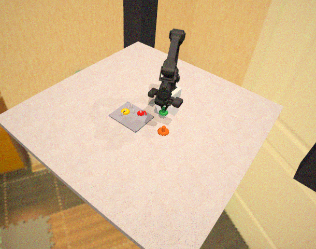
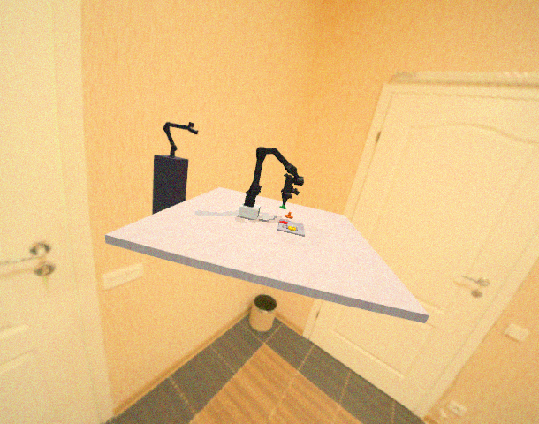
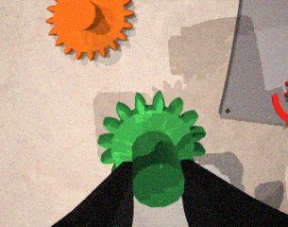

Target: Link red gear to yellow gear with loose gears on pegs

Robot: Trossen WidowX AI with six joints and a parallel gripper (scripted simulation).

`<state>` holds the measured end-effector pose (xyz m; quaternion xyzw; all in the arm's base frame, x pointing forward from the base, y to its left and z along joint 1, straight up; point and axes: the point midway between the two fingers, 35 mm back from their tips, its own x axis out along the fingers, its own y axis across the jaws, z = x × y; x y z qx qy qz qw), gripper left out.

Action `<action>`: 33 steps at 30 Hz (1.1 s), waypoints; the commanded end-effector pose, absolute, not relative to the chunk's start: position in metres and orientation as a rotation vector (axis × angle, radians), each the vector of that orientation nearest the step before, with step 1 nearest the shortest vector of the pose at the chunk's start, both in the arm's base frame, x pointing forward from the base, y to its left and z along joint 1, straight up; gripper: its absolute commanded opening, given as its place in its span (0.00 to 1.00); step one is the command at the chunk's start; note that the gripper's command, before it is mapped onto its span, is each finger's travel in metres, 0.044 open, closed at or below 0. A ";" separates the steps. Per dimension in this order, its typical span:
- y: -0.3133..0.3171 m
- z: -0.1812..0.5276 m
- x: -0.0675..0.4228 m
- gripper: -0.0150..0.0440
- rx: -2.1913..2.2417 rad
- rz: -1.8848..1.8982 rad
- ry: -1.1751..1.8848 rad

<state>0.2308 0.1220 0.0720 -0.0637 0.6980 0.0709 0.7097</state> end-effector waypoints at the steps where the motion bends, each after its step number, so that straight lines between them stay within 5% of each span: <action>1: 0.121 0.086 0.230 0.25 -0.137 0.154 1.544; 33: 0.103 0.135 0.228 0.25 -0.138 0.152 1.544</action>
